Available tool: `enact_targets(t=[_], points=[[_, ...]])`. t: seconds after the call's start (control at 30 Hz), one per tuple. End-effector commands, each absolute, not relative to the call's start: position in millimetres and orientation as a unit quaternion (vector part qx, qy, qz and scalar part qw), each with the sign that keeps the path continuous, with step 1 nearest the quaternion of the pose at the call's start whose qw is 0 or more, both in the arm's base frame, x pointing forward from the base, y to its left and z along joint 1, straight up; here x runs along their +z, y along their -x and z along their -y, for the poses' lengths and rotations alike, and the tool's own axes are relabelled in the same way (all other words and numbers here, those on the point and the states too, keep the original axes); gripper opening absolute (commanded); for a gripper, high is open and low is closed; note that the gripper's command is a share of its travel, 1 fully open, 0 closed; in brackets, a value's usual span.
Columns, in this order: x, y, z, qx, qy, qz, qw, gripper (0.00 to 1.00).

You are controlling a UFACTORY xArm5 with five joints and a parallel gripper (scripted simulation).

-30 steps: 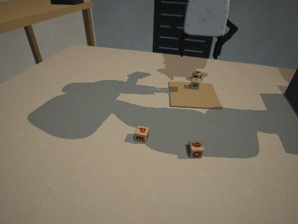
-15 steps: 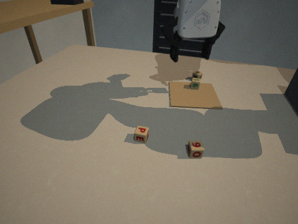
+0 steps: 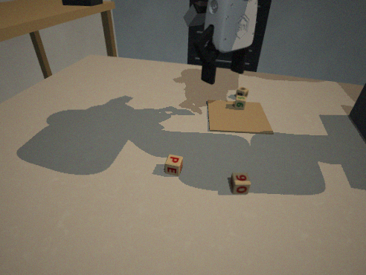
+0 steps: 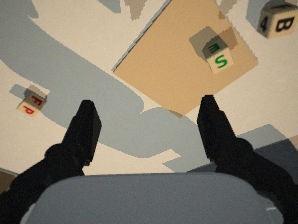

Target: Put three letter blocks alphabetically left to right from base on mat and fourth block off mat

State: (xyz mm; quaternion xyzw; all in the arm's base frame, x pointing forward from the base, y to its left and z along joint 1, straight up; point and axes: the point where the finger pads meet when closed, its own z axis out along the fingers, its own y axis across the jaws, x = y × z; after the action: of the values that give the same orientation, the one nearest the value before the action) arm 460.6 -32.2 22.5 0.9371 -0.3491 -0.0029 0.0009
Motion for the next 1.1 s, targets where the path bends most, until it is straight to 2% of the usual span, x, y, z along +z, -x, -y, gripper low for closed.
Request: enact_targets(t=[0.0,1.07], points=[[23.4,-469.0,22.6,-0.002,-0.959,0.283,0.000,1.00],[19.2,-505.9,-49.5,-0.002,-0.986,-0.167,0.000,1.00]])
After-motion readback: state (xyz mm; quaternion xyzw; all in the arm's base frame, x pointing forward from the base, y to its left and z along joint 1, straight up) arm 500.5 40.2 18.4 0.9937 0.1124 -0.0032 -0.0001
